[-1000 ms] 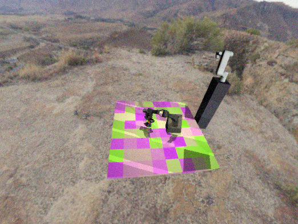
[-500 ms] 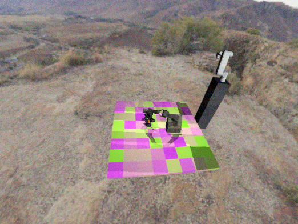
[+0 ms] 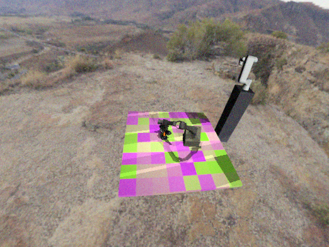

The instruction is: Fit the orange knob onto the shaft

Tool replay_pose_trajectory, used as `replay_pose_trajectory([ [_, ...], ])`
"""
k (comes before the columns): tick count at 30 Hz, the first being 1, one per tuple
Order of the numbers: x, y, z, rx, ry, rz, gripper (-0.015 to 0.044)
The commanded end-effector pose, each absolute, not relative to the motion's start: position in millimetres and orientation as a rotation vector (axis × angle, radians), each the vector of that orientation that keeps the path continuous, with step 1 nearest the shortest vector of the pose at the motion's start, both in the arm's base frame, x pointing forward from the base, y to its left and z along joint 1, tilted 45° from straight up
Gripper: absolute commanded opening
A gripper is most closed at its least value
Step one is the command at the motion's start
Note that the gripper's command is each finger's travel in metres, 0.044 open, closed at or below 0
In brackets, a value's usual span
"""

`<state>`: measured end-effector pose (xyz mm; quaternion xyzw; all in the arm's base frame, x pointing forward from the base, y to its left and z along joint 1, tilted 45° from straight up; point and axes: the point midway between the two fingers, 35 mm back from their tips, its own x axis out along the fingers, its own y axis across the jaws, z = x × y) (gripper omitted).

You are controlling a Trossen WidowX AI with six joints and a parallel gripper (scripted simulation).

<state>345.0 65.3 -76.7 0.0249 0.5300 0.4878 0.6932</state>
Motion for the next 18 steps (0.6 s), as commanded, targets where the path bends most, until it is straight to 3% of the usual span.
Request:
replay_pose_trajectory([
  [1,344.3,63.6,-73.9,0.054,1.181,1.092,0.0000],
  [18,346.1,64.5,-75.4,-0.108,1.061,1.211,0.0000],
])
